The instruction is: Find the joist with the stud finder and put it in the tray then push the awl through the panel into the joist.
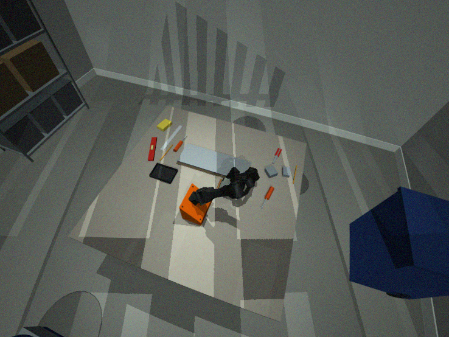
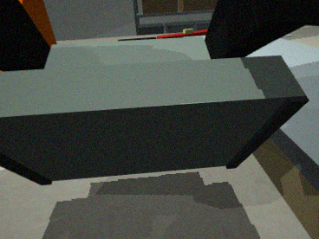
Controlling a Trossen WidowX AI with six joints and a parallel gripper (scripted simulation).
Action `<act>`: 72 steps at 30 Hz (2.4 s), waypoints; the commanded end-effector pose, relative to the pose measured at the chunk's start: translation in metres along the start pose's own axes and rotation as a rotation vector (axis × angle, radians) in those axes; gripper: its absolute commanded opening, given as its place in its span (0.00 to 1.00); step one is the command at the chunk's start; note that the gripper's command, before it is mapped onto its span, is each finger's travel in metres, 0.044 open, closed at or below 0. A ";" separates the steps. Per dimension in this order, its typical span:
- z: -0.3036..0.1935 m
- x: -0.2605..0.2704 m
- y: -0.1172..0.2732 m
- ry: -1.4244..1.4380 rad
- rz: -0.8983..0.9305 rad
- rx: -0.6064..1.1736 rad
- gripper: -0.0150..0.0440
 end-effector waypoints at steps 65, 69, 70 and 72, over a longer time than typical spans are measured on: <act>0.000 0.004 0.009 0.003 -0.060 0.404 0.25; 0.004 0.005 0.006 0.003 -0.061 0.401 0.25; 0.005 0.006 0.004 0.003 -0.062 0.400 0.25; 0.008 0.006 0.002 0.004 -0.063 0.398 0.25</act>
Point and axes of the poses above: the point midway between the two fingers, 35 mm back from their tips, its own y axis back along the fingers, its own x axis across the jaws, z = x × y, the point moved 2 cm from there along y, back along the fingers, and after that the axes turned 13 degrees about -y, right-handed, at the moved point
